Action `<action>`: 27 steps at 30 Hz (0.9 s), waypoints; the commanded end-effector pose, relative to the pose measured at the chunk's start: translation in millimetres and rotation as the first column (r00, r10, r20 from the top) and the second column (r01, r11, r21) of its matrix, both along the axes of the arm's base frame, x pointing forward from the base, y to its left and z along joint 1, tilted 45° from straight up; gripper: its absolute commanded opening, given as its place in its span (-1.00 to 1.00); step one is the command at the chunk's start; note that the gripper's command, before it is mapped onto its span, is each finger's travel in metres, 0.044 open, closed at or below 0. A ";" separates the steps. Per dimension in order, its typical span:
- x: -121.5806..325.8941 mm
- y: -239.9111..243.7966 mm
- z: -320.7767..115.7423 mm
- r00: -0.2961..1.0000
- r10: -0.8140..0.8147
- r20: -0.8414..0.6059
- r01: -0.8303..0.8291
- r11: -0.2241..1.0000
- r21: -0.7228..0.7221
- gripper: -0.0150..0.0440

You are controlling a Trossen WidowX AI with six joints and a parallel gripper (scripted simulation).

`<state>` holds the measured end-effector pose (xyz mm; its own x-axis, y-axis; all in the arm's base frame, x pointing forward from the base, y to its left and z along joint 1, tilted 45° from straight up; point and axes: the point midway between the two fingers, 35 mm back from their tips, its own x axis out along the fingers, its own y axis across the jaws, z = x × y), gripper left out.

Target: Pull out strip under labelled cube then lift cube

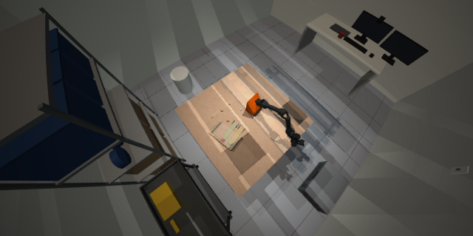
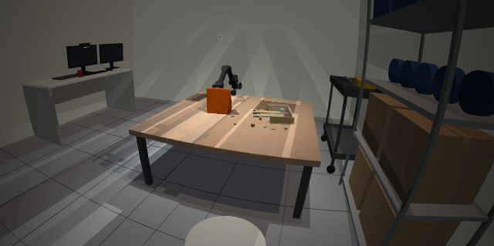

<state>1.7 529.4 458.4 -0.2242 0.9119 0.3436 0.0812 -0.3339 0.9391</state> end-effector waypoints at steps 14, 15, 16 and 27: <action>257.0 -85.2 -128.1 0.838 -0.440 0.321 0.512 0.839 -0.187 0.86; 269.3 -94.4 -136.6 0.824 -0.454 0.340 0.534 0.822 -0.197 0.86; 281.0 -104.1 -145.0 0.809 -0.466 0.359 0.556 0.805 -0.208 0.86; 382.4 -247.3 -242.0 0.641 -0.545 0.540 0.756 0.569 -0.322 0.86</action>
<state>367.6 323.6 240.8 0.4483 0.8881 -0.1021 -0.3273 0.2693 0.9057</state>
